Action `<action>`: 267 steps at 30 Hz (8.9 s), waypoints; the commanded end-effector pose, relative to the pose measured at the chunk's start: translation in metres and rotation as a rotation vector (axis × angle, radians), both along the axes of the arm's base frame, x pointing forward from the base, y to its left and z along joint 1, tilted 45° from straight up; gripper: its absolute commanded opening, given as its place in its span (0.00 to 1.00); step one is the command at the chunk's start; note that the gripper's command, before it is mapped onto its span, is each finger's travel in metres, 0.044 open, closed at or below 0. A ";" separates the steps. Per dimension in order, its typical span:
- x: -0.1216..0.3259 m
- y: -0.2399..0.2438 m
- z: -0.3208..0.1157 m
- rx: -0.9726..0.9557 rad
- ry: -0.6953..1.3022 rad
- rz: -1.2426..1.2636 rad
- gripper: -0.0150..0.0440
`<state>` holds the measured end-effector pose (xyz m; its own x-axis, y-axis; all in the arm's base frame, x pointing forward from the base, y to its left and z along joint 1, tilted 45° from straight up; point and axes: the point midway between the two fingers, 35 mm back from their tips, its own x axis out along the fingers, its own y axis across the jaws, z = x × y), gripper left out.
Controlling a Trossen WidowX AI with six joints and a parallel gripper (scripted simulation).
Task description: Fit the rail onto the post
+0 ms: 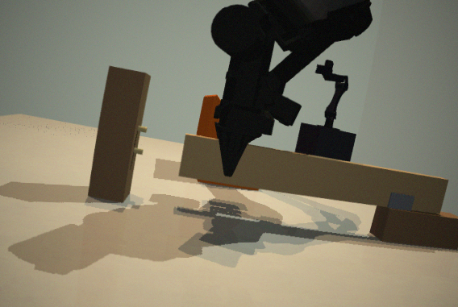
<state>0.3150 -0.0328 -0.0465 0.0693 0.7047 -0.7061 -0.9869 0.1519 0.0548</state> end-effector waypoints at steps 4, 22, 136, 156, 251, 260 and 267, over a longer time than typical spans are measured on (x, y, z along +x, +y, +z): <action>0.002 -0.007 0.005 -0.004 -0.011 -0.007 0.25; 0.002 -0.008 0.007 -0.004 -0.011 -0.007 0.25; -0.002 -0.013 0.001 -0.005 -0.011 -0.007 0.25; -0.002 -0.017 -0.003 -0.005 -0.011 -0.007 0.25; -0.005 -0.037 -0.024 -0.007 -0.012 -0.007 0.25; -0.006 -0.039 -0.025 -0.007 -0.012 -0.007 0.25; -0.006 -0.041 -0.026 -0.007 -0.012 -0.007 0.25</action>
